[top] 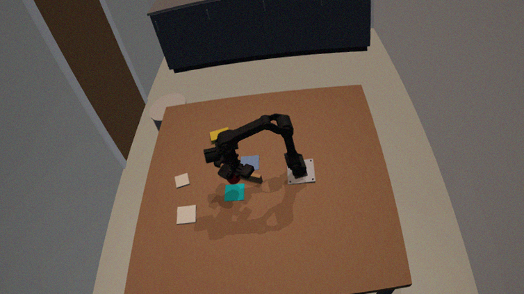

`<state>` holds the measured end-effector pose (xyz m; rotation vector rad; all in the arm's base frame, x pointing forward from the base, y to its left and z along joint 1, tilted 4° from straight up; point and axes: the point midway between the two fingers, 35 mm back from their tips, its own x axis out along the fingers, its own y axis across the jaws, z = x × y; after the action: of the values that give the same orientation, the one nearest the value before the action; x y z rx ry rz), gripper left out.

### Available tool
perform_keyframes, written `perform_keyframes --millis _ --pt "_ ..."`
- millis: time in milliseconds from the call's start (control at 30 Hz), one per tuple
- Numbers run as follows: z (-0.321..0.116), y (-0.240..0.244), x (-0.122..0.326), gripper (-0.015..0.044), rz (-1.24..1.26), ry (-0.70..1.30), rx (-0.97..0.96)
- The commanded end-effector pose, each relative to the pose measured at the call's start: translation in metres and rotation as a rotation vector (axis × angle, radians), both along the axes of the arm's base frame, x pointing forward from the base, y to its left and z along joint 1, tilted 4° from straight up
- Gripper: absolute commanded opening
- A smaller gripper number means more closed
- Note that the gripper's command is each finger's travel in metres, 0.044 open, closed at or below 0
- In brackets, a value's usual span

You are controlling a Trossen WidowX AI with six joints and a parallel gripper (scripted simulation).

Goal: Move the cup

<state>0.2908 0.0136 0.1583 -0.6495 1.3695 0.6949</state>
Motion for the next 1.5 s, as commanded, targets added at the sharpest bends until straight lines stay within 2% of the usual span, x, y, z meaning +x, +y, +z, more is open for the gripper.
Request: perform_keyframes --millis 0,1467 --pt "0.002 0.008 0.007 0.0000 -0.003 0.000 -0.003" --pt "-0.039 0.022 0.019 0.0000 -0.003 -0.001 -0.002"
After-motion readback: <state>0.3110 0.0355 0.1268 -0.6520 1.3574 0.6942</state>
